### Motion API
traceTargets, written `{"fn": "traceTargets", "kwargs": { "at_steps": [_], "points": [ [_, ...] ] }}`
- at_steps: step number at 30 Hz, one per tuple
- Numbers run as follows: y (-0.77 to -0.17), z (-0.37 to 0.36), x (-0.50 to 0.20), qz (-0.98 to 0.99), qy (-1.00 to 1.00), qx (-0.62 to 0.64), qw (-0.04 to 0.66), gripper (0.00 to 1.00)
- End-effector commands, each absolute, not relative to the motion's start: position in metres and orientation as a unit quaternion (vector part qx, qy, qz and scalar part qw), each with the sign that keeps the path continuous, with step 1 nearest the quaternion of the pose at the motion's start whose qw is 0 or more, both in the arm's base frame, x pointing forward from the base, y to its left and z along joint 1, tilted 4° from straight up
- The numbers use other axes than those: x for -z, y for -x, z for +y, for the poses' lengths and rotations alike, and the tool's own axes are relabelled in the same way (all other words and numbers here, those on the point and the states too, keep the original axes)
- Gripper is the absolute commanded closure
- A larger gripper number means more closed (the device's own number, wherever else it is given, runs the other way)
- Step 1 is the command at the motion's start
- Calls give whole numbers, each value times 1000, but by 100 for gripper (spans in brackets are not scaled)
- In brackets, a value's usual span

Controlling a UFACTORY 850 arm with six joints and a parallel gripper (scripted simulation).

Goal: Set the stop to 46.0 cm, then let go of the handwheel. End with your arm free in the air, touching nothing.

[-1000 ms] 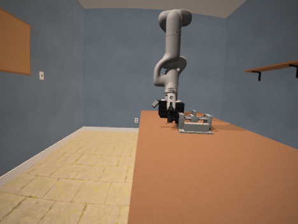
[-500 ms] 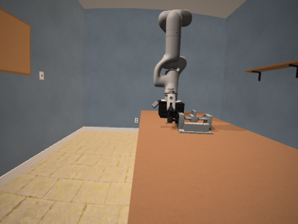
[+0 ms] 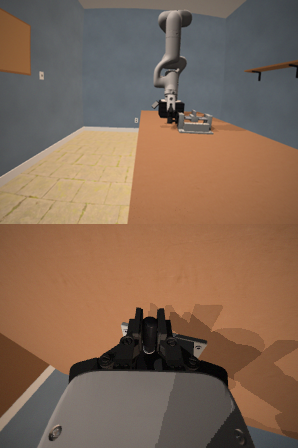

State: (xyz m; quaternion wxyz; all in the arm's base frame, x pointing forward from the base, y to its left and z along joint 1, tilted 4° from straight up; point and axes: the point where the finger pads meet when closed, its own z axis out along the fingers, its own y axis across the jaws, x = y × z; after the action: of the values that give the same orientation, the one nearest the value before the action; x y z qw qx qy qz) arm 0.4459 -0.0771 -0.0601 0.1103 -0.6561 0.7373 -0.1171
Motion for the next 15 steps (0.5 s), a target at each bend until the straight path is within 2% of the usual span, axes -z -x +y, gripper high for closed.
{"fn": "traceTargets", "kwargs": {
  "at_steps": [1, 15],
  "points": [
    [-444, -77, 62, 737, 656, 117, 111, 94],
    [-436, -76, 68, 737, 656, 117, 111, 94]
  ]
}}
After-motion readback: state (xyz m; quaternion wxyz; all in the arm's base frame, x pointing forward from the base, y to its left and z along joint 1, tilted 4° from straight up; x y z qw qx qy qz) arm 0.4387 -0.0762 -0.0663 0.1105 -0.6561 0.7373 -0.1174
